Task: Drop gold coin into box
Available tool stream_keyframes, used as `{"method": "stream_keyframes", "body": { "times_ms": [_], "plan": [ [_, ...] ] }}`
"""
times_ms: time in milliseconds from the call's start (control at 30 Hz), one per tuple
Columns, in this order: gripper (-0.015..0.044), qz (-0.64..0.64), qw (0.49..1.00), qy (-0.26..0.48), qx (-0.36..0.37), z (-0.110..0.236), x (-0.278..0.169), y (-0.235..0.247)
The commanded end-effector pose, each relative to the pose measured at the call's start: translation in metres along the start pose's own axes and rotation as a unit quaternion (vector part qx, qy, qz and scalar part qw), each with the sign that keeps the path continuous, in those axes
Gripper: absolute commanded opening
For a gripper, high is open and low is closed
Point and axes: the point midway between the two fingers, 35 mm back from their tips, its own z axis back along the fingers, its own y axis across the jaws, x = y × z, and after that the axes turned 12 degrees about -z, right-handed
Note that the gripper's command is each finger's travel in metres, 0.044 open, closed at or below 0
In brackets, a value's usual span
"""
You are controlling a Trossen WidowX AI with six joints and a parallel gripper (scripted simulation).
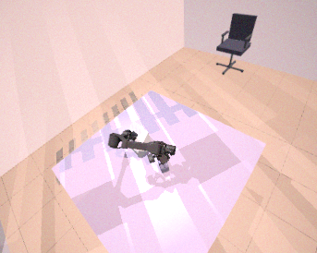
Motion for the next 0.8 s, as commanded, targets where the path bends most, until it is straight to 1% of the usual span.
{"method": "stream_keyframes", "body": {
  "times_ms": [0,767],
  "plan": [
    [0.0,0.0,1.0,0.001,-0.001,-0.0007,-0.0008,-0.0001],
    [0.0,0.0,1.0,0.002,-0.002,0.0,0.0027,-0.0013]
  ]
}}
